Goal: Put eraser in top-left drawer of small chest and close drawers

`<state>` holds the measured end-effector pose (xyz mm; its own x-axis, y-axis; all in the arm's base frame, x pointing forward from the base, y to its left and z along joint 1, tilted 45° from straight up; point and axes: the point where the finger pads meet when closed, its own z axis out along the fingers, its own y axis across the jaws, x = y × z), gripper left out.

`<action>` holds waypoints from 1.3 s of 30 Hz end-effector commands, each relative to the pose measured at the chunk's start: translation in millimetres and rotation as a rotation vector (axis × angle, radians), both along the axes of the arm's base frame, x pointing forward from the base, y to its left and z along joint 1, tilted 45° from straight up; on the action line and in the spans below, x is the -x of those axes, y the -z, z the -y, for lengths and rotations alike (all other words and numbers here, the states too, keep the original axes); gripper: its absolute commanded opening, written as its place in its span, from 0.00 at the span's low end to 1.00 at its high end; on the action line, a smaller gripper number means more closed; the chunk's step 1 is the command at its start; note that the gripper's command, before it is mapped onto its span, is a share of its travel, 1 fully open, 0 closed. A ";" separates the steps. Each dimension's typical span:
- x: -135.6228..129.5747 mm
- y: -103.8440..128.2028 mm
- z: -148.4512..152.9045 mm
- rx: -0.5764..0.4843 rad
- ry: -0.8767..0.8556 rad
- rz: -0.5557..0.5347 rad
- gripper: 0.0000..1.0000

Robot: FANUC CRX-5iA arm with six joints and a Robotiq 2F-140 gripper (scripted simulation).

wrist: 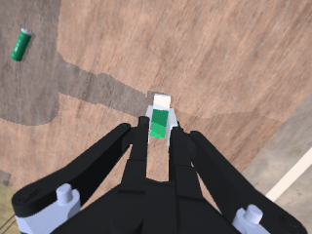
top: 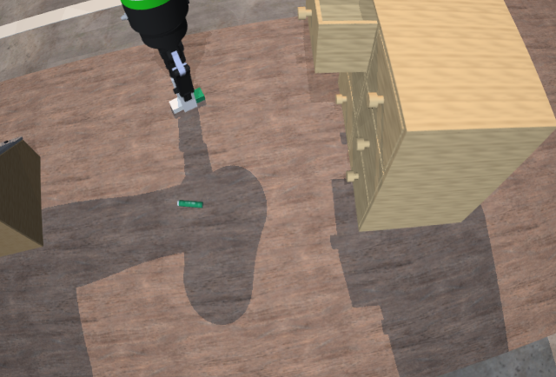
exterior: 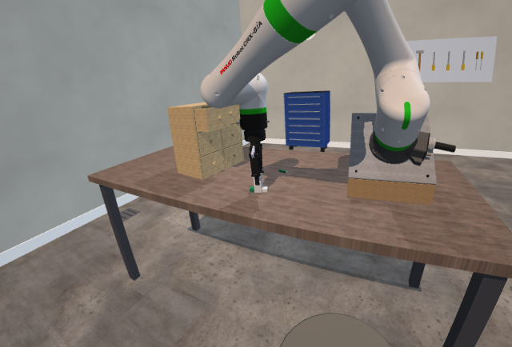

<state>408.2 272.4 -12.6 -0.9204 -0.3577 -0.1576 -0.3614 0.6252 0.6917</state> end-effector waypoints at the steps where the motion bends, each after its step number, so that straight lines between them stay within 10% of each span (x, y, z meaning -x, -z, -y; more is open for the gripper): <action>1: -0.2 0.0 0.1 0.000 0.000 0.000 0.11; 19: -1.0 -4.1 4.2 0.000 0.000 0.000 0.11; 29: -14.2 -66.4 65.5 0.000 0.000 0.000 0.11; 39: -15.0 -70.5 69.5 0.000 0.000 0.000 0.11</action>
